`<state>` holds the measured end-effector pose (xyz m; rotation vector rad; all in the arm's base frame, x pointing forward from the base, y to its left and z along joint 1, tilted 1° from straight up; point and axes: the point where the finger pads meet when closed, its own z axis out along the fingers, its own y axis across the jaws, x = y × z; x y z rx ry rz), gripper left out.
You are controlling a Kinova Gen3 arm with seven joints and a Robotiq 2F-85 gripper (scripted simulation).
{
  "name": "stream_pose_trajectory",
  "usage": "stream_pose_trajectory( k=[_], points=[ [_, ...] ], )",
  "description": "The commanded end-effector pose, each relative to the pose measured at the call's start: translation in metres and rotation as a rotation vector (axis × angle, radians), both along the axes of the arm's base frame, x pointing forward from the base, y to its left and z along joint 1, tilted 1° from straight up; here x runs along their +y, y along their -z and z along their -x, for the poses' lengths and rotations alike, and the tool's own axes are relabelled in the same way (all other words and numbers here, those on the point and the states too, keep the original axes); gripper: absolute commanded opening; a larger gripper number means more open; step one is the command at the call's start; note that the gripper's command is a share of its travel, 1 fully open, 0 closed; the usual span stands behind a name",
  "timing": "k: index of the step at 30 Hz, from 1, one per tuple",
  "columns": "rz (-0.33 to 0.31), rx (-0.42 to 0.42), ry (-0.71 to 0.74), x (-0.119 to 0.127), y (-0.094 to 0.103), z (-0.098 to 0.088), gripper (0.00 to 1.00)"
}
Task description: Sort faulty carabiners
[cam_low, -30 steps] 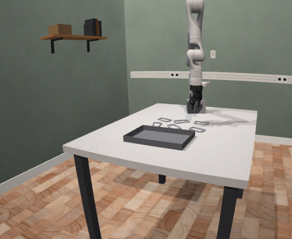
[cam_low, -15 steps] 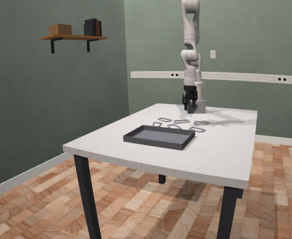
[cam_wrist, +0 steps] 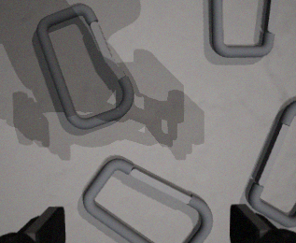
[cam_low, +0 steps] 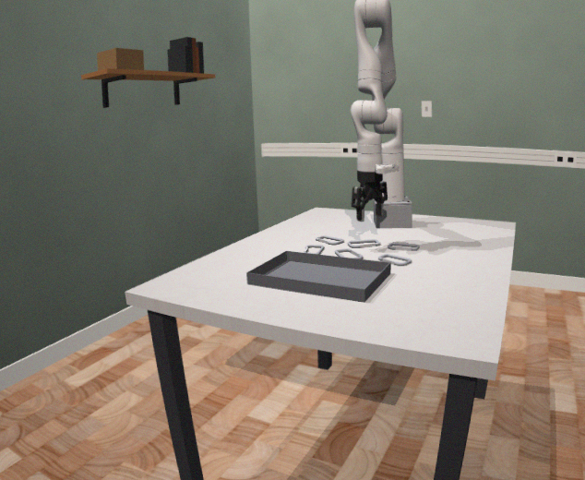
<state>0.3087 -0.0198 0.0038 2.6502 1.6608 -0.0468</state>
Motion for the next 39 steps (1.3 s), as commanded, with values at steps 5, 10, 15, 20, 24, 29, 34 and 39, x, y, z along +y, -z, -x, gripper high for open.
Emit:
stream_pose_trajectory(
  k=[5,10,15,20,24,29,34,39],
  points=[
    [-0.002,-0.005,0.023,-0.009,-0.001,-0.001,1.0],
    [-0.002,-0.005,0.023,-0.009,-0.001,-0.001,1.0],
    [0.0,-0.001,0.028,-0.012,-0.045,-0.021,1.0],
    [0.0,-0.001,0.028,-0.012,-0.045,-0.021,1.0],
    [0.0,-0.001,0.028,-0.012,-0.045,-0.021,1.0],
    [-0.003,0.003,0.032,-0.015,-0.088,-0.041,1.0],
    [-0.003,0.003,0.032,-0.015,-0.088,-0.041,1.0],
    [-0.003,0.003,0.032,-0.015,-0.088,-0.041,1.0]
  ],
)
